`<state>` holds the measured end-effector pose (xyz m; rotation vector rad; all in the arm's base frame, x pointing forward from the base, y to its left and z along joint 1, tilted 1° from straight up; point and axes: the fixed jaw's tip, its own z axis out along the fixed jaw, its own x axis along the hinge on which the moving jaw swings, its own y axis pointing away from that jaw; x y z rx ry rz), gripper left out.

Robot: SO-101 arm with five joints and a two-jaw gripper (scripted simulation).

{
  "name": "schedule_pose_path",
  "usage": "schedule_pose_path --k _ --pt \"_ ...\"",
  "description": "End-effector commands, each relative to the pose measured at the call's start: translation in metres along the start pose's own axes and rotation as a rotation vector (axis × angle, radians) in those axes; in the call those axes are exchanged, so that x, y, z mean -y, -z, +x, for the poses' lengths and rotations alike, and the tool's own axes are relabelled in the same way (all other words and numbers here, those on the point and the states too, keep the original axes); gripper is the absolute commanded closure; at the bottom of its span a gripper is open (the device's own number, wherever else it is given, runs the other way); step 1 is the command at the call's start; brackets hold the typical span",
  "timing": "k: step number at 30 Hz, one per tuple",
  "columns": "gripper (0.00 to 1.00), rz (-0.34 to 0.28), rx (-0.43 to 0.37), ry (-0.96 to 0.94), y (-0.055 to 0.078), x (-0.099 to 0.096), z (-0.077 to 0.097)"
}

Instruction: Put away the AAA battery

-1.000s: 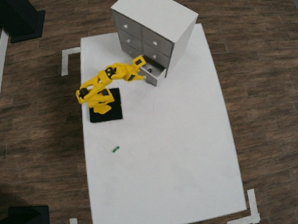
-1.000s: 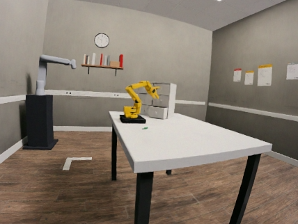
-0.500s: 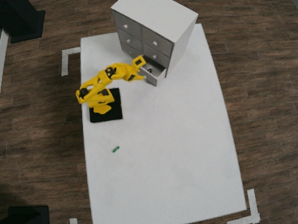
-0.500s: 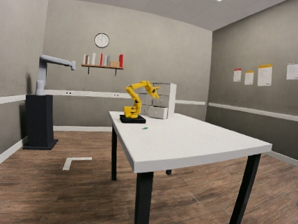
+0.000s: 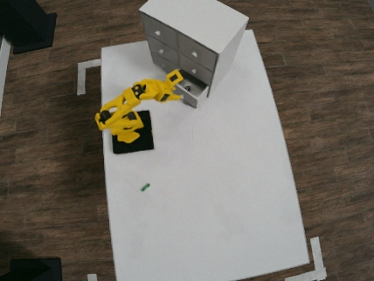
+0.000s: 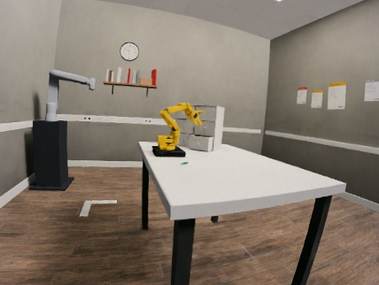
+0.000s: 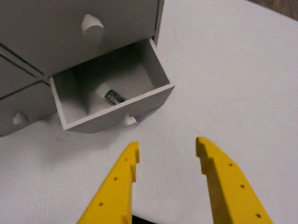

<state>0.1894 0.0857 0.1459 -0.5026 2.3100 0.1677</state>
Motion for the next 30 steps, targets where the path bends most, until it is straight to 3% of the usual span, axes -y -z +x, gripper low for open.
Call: schedule_pose_path --k 1,9,21,26,30 --pt "0.79 -0.007 0.006 -0.005 0.000 -0.002 -0.002" --pt "0.79 -0.007 0.006 -0.005 0.000 -0.002 -0.002" --pt "0.79 -0.008 -0.256 -0.002 0.008 -0.002 0.075" --pt "0.79 -0.008 -0.256 -0.002 0.008 -0.002 0.075" --pt "0.79 -0.007 -0.198 -0.002 0.007 -0.002 0.065"
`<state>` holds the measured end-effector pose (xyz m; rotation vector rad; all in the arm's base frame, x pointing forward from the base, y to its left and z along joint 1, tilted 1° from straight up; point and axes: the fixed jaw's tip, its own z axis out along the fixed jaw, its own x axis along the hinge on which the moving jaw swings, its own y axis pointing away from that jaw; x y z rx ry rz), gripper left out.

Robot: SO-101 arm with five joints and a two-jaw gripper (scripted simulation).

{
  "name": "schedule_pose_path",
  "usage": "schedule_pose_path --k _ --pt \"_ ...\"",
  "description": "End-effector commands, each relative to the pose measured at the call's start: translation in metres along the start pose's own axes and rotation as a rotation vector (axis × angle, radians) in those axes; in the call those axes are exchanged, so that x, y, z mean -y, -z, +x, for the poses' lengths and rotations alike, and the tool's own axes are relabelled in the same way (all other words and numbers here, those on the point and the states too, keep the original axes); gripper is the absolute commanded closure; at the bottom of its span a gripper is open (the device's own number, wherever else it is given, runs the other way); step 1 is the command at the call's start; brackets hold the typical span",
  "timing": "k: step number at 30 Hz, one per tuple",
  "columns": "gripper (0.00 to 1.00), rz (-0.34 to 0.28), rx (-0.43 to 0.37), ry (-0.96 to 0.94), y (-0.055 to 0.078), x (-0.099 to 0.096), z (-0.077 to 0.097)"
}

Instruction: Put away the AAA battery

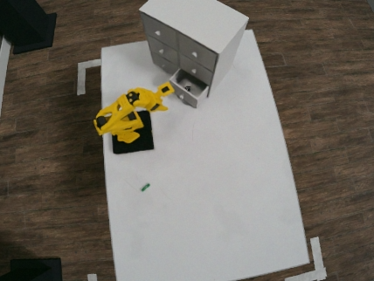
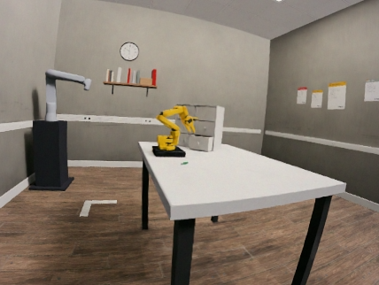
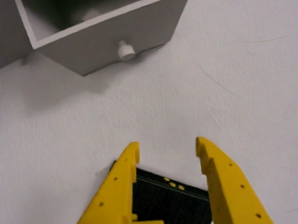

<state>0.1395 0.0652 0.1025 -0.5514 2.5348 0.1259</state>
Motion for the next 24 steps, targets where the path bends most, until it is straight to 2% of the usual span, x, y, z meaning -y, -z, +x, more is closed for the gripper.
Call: schedule_pose_path --k 1,8,13,24 --pt "0.79 0.003 0.047 -0.003 0.001 0.001 -0.006" --pt "0.79 0.004 0.149 -0.004 0.006 0.001 -0.022" --pt "0.79 0.004 0.149 -0.004 0.006 0.001 -0.022" --pt "0.79 0.020 0.148 0.271 0.005 0.000 -0.020"
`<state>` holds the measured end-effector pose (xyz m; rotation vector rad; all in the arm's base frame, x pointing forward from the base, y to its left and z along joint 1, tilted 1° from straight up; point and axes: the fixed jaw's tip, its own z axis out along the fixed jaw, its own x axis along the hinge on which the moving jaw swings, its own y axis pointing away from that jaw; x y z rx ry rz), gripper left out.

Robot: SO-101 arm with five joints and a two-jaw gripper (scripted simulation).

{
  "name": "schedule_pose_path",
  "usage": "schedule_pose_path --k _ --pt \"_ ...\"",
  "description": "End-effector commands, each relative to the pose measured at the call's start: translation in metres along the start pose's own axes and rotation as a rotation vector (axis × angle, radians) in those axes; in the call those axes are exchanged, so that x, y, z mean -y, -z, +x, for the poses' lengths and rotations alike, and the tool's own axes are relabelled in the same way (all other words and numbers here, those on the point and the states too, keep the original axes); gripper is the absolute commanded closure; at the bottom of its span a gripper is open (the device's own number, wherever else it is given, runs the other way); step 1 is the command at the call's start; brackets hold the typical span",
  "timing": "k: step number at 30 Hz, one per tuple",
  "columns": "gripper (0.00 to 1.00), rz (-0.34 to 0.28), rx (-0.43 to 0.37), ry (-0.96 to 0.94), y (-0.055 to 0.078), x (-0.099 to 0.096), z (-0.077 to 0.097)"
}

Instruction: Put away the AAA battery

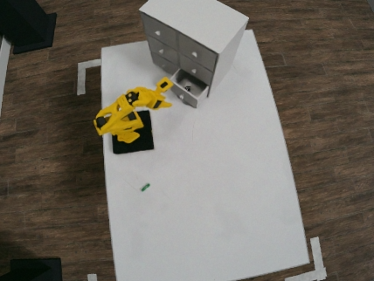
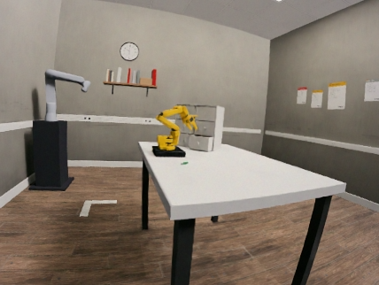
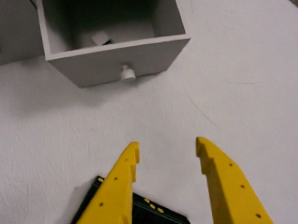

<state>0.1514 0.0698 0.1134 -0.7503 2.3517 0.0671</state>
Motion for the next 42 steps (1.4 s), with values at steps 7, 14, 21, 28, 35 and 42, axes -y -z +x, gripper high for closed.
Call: schedule_pose_path --k 7,14,21,28,35,42 --pt "0.79 0.000 0.029 0.207 0.0024 -0.0011 -0.0027" --pt "0.79 0.000 0.030 0.382 0.0024 -0.0015 -0.0016" --pt "0.79 -0.001 0.032 0.556 0.0024 -0.0017 -0.0005" --pt "0.79 -0.001 0.033 0.681 0.0024 -0.0017 0.0002" --pt "0.79 -0.001 0.035 0.856 0.0024 -0.0016 0.0010" --pt "0.79 0.000 0.037 0.981 0.0024 -0.0014 0.0014"
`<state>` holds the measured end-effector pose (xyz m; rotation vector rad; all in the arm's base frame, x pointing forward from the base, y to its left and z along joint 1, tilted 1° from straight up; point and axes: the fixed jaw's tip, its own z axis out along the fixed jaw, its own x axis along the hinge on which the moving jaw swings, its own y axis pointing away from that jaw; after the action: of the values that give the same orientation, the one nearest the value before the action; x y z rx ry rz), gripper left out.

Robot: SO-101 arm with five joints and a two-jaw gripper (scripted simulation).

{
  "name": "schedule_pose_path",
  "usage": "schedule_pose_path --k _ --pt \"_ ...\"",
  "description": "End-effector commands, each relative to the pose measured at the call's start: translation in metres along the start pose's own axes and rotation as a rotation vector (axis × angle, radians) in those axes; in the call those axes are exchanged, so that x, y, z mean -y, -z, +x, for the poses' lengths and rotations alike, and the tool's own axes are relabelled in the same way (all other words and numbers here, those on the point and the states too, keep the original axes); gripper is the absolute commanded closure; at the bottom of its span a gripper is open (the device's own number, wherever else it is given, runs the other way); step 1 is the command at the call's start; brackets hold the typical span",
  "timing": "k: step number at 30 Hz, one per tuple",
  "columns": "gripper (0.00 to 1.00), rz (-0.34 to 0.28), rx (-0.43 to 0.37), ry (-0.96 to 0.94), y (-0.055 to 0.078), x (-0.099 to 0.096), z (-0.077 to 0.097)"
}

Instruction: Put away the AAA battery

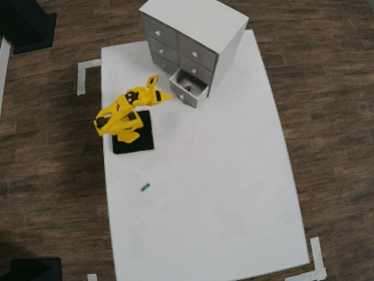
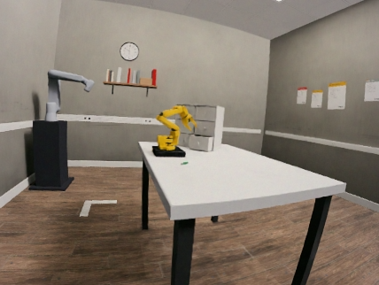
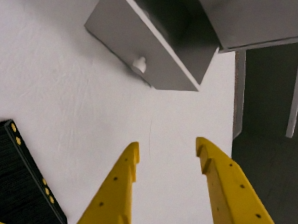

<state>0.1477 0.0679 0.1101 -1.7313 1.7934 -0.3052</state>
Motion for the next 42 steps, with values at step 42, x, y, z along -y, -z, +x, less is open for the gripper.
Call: schedule_pose_path --k 42 --pt "0.79 0.028 0.026 1.019 0.0022 0.0043 -0.0010"
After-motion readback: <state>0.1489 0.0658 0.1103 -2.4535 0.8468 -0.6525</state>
